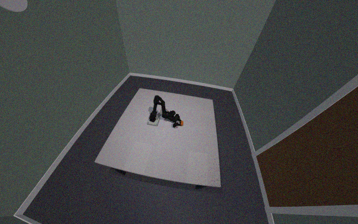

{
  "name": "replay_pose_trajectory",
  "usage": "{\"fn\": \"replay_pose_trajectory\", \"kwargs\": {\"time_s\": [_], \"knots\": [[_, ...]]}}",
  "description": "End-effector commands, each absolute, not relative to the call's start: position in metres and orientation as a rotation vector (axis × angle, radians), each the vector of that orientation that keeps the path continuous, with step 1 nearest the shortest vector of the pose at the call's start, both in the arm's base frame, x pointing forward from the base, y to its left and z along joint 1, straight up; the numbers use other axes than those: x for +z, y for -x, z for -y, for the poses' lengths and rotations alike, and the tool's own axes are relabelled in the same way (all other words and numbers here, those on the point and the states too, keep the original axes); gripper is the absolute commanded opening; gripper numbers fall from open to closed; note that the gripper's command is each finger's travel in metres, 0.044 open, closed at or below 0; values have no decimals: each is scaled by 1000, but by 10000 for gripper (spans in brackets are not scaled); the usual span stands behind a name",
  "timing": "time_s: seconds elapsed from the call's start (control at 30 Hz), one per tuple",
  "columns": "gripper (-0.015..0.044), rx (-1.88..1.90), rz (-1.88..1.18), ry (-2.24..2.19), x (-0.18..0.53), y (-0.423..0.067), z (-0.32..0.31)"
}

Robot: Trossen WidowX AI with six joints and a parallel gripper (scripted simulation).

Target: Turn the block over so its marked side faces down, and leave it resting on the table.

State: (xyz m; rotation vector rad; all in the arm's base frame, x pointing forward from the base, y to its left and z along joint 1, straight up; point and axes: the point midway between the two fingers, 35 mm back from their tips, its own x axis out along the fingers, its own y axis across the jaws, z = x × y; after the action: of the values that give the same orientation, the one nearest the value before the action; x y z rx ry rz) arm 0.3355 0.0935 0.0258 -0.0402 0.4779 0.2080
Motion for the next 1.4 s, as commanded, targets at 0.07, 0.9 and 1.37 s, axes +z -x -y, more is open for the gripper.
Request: {"fn": "replay_pose_trajectory", "kwargs": {"time_s": [0.07, 0.9, 1.37], "knots": [[0, 205, -418, 38, 24, -321, -89], [158, 205, -378, 33, 28, -320, -88], [440, 205, -378, 33, 28, -320, -88]]}}
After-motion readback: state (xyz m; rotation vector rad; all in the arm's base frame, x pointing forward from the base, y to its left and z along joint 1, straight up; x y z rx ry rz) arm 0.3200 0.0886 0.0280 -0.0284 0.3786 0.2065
